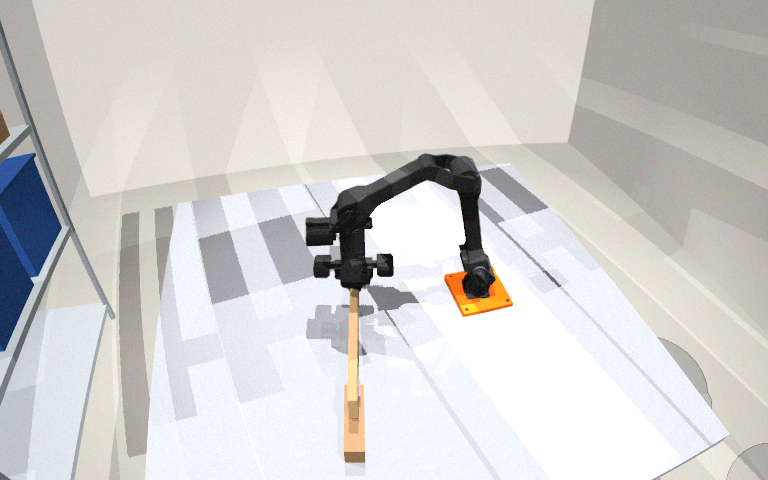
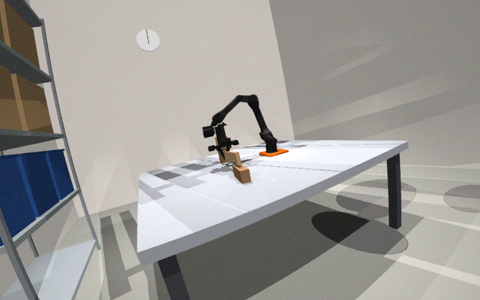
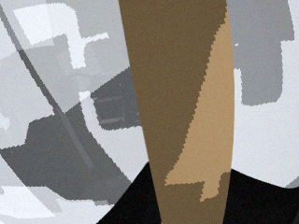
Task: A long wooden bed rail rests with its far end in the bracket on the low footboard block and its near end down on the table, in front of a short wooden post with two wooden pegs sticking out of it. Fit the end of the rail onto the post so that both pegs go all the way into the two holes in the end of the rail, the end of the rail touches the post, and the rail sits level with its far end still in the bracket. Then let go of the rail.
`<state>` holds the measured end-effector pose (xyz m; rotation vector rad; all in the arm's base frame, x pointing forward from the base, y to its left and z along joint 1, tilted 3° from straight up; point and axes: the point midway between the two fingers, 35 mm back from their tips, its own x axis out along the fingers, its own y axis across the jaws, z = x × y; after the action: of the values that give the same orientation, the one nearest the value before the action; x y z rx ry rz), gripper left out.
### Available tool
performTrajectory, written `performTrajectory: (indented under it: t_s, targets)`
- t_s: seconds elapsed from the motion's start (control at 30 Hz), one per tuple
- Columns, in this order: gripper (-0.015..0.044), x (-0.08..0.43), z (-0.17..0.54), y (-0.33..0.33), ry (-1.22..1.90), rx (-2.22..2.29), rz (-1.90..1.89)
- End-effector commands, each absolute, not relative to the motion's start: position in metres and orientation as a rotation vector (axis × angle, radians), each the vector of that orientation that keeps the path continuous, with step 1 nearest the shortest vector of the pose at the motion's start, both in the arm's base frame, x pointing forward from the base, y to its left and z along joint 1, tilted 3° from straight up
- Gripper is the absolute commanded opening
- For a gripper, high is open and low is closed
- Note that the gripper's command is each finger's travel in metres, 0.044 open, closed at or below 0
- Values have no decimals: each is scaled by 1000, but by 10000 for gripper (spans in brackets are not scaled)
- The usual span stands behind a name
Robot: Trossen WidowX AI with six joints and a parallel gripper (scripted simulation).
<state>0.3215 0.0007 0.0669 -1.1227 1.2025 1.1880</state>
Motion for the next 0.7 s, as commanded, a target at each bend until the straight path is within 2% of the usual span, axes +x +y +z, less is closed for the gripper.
performTrajectory:
  t_s: [0.0,0.67]
  targets:
    - [0,326,75,2,1180,-1128,1176]
    - [0,326,85,1,1180,-1128,1176]
